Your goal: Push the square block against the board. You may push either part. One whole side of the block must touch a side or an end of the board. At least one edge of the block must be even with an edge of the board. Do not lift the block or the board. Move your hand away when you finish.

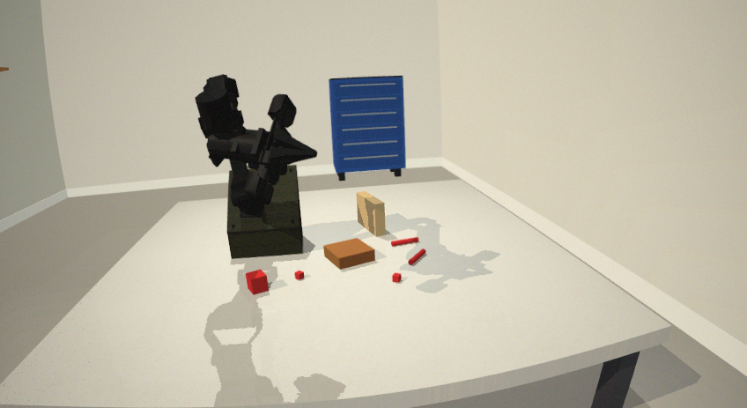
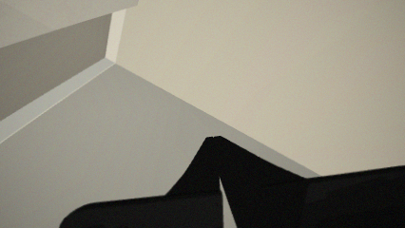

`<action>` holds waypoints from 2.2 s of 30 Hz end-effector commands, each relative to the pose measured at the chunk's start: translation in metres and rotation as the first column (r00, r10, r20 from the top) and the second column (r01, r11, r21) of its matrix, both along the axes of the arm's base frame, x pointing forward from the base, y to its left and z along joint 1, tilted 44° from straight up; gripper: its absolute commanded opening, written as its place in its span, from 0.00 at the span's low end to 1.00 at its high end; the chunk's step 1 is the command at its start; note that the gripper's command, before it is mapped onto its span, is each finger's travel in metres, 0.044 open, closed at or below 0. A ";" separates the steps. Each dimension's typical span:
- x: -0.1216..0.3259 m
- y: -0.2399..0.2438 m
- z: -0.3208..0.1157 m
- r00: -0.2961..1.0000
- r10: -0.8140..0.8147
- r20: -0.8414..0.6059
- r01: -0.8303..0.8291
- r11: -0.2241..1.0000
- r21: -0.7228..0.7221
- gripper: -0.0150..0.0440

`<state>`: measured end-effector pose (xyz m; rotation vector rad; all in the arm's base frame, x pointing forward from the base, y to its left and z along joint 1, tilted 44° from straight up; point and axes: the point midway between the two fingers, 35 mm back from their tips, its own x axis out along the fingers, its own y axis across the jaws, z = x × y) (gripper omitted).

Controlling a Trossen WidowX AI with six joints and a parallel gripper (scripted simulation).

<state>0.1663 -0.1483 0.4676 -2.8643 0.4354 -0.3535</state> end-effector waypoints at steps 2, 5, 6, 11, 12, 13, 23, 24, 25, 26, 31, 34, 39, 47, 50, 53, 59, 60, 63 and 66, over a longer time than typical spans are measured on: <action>0.012 -0.013 -0.002 0.999 0.028 0.029 -0.032 0.988 0.153 0.25; 0.021 -0.021 -0.006 0.998 0.043 0.043 -0.052 0.966 0.252 0.25; 0.024 -0.024 -0.007 0.998 0.047 0.048 -0.058 0.957 0.285 0.25; 0.041 -0.036 -0.016 0.996 0.062 0.066 -0.085 0.894 0.440 0.25; 0.045 -0.038 -0.018 0.996 0.065 0.069 -0.090 0.878 0.470 0.25; 0.048 -0.040 -0.020 0.995 0.067 0.072 -0.094 0.861 0.500 0.25; 0.091 -0.056 -0.046 0.994 0.073 0.080 -0.109 0.641 0.760 0.25; 0.095 -0.057 -0.050 0.994 0.074 0.078 -0.107 0.614 0.782 0.25; 0.100 -0.057 -0.054 0.994 0.074 0.076 -0.105 0.587 0.803 0.25; 0.105 -0.057 -0.058 0.995 0.075 0.074 -0.103 0.559 0.823 0.25; 0.128 -0.057 -0.078 0.996 0.073 0.053 -0.079 0.414 0.907 0.25; 0.144 -0.054 -0.092 0.997 0.072 0.034 -0.056 0.321 0.945 0.25; 0.171 -0.046 -0.116 0.998 0.069 -0.009 -0.003 0.164 0.986 0.25; 0.210 -0.026 -0.160 0.992 0.053 -0.112 0.116 -0.076 0.990 0.25; 0.223 -0.016 -0.177 0.986 0.044 -0.160 0.166 -0.159 0.973 0.25; 0.235 -0.005 -0.196 0.976 0.036 -0.214 0.216 -0.236 0.947 0.25; 0.257 0.022 -0.235 0.942 0.011 -0.336 0.315 -0.377 0.871 0.25; 0.260 0.026 -0.241 0.934 0.005 -0.356 0.329 -0.398 0.857 0.25; 0.269 0.041 -0.261 0.907 -0.011 -0.420 0.370 -0.454 0.811 0.25; 0.278 0.061 -0.286 0.869 -0.026 -0.494 0.416 -0.503 0.758 0.25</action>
